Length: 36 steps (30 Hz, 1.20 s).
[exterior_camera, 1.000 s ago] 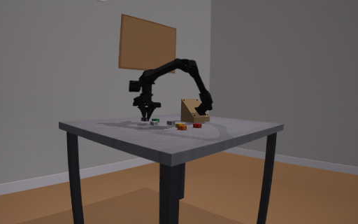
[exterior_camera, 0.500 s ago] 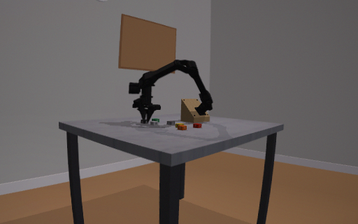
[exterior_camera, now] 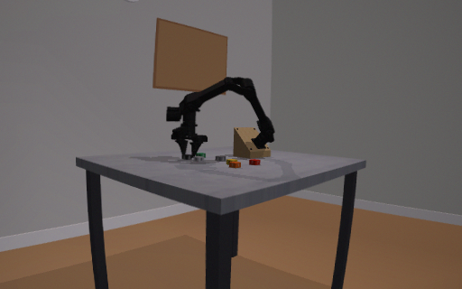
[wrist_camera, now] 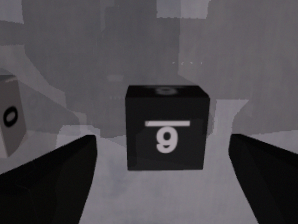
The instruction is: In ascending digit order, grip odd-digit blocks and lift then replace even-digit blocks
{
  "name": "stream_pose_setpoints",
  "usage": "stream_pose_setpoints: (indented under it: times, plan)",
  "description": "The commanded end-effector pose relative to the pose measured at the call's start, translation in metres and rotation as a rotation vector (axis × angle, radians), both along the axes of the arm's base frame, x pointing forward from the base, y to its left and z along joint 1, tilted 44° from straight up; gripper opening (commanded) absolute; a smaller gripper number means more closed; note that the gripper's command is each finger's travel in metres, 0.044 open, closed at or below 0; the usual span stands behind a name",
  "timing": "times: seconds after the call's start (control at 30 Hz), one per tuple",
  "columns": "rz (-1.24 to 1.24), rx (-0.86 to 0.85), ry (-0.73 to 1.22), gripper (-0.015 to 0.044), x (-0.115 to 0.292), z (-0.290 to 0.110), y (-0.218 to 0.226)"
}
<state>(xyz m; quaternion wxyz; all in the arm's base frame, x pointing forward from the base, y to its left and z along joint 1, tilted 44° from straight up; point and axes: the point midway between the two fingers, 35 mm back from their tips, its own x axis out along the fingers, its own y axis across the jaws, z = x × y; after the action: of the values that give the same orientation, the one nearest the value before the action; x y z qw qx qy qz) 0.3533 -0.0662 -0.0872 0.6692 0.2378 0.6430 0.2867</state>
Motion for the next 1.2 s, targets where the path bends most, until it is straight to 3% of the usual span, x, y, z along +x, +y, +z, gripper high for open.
stream_pose_setpoints:
  times: [0.0, 0.4, 0.63, 0.77, 1.17]
  plan:
    - [-0.006, 0.003, 0.002, 0.04, 0.0, 0.0, 0.0]
    - [-0.006, 0.002, 0.003, 0.04, 0.0, 0.026, -0.025]
    - [-0.006, -0.001, 0.004, 0.0216, 0.0, 0.078, -0.076]
    - [-0.006, 0.0, 0.004, 0.012, -0.001, 0.084, -0.081]
    - [-0.007, -0.002, 0.004, 0.012, -0.001, 0.093, -0.075]
